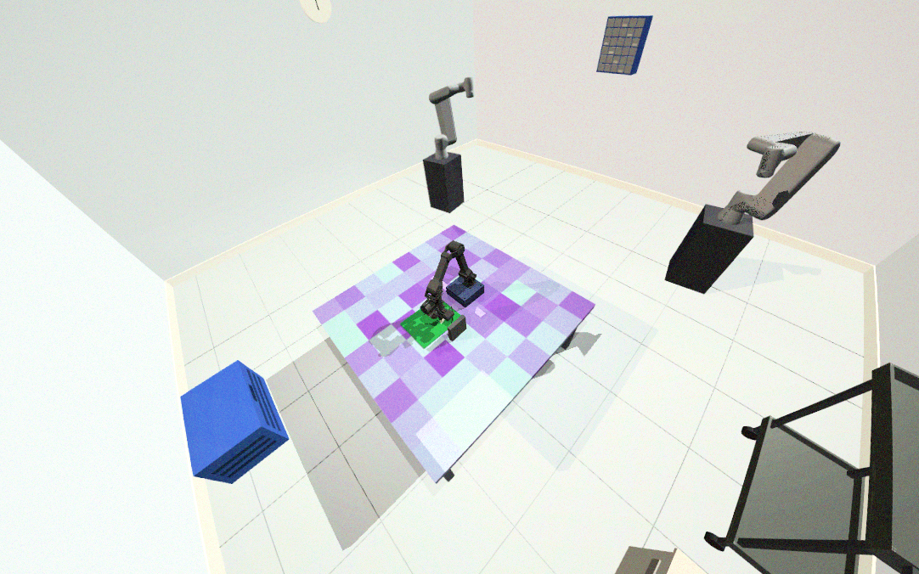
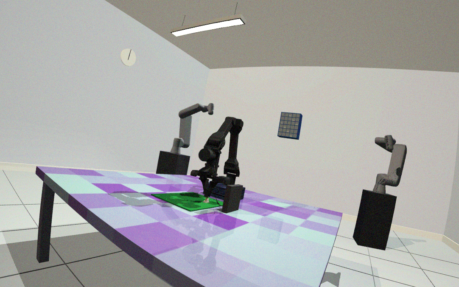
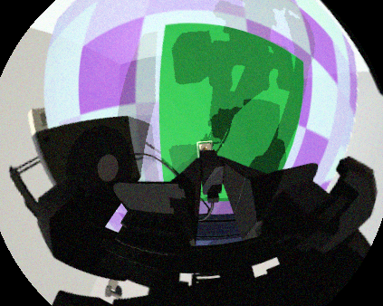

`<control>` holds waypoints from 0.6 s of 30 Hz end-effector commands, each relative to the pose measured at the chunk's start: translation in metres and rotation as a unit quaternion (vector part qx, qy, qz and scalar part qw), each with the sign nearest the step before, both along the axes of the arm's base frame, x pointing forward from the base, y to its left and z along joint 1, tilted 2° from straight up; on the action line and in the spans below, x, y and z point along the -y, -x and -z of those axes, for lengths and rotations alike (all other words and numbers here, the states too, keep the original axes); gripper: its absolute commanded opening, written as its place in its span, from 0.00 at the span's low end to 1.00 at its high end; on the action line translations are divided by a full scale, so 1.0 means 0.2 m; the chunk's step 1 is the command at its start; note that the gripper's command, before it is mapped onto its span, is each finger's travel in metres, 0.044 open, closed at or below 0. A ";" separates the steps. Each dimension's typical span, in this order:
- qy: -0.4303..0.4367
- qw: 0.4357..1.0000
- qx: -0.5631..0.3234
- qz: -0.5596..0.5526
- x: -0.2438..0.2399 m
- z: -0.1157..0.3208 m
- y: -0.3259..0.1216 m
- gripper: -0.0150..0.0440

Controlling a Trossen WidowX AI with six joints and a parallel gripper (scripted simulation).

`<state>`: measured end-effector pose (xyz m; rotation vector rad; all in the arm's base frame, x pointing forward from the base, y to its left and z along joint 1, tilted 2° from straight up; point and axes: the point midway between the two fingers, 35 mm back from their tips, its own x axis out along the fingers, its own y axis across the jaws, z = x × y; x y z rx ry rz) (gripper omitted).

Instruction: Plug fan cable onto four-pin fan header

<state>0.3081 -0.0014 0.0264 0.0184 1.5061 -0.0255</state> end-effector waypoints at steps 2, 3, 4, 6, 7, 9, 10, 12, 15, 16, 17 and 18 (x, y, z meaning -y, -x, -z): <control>0.002 1.000 0.000 0.000 0.00 0.01 0.00 0.25; 0.002 1.000 0.000 0.000 0.00 0.01 0.00 0.25; 0.002 1.000 0.000 0.000 0.00 0.01 0.00 0.25; 0.002 1.000 0.000 -0.001 0.00 0.01 0.00 0.25; 0.002 1.000 0.000 -0.001 0.00 0.01 0.00 0.25; 0.002 1.000 0.000 -0.001 0.00 0.01 0.00 0.25; 0.002 1.000 0.000 -0.001 0.00 0.02 0.00 0.25; 0.002 1.000 0.000 -0.001 0.00 0.02 0.00 0.25; 0.002 1.000 0.000 -0.001 0.00 0.02 0.00 0.25; 0.002 1.000 0.000 -0.001 0.00 0.02 0.00 0.25; 0.002 1.000 0.000 -0.002 0.00 0.02 0.00 0.25; 0.002 1.000 0.000 -0.002 0.00 0.02 0.00 0.25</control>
